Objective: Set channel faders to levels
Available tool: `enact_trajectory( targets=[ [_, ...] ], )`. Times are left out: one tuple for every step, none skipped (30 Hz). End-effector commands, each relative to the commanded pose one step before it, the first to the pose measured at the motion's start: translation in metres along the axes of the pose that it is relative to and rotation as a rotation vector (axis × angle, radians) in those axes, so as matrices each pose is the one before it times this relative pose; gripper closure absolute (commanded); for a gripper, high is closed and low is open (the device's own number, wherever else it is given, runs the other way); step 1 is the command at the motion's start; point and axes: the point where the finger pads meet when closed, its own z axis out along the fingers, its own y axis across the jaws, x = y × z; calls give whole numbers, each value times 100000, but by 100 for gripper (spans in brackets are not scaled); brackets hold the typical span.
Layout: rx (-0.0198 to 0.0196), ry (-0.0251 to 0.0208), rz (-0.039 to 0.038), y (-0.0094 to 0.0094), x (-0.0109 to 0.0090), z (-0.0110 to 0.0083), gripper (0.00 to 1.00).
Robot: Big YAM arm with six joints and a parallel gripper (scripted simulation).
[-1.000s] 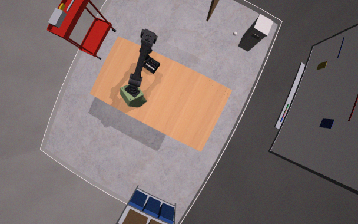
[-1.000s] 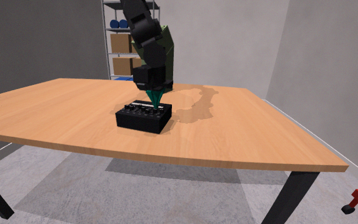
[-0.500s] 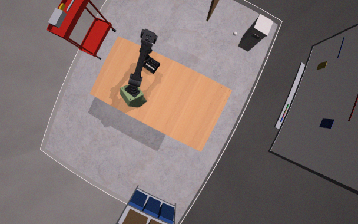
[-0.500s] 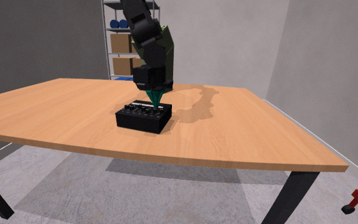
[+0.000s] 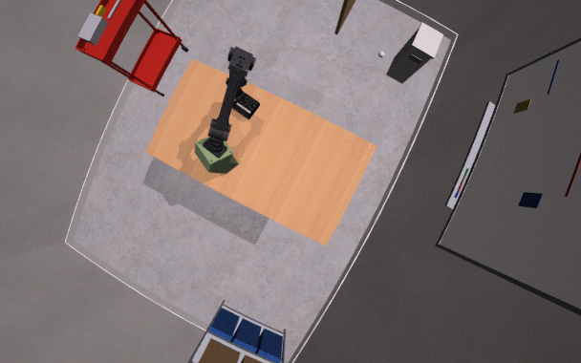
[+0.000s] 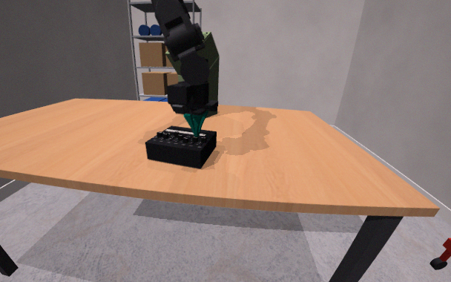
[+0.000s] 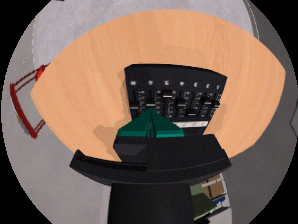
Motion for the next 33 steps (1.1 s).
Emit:
enact_trajectory(
  targets=[
    [585, -210, -329, -248, -915, 565, 100],
    [21, 59, -30, -5, -8, 0, 100],
    [-45, -138, 70, 12, -63, 0, 100],
    [-26, -79, 40, 7, -53, 0, 100],
    [37, 99, -51, -9, -13, 0, 100],
    [28, 72, -37, -7, -24, 0, 100],
    [-6, -27, 13, 2, -54, 0, 100],
    [-29, -99, 49, 8, -76, 0, 100],
    [0, 0, 0, 0, 0, 0, 100],
    [0, 0, 0, 0, 0, 0, 100],
    [-146, -524, 261, 40, -187, -1, 100],
    [116, 388, -195, -32, 41, 0, 100],
    [88, 287, -144, -24, 13, -1, 100],
    [-9, -48, 23, 3, -74, 0, 100],
    [-79, -281, 140, 22, -134, -1, 100],
    [-29, -114, 56, 8, -93, 0, 100],
    [51, 164, -83, -14, -23, 0, 100],
    [18, 68, -34, -5, -47, -1, 100],
    [-49, -158, 79, 13, -103, -1, 100],
    [-39, -99, 50, 9, -87, -1, 100],
    [3, 64, -30, -4, -47, -6, 100],
    [-7, 23, -10, -3, -58, -12, 100],
    [-43, -115, 58, 7, -89, -11, 100],
    [-45, -105, 54, 8, -83, -11, 100],
    [-16, 0, 2, 0, -52, -10, 100],
    [0, 0, 0, 0, 0, 0, 100],
    [0, 0, 0, 0, 0, 0, 100],
    [-144, -366, 188, 32, -142, -11, 100],
    [65, 226, -112, -20, 15, -8, 100],
    [45, 163, -80, -14, 5, -7, 100],
    [-47, -129, 65, 10, -64, -6, 100],
    [-76, -220, 111, 18, -82, -5, 100],
    [-5, 6, -2, -1, -19, -4, 100]
  ],
)
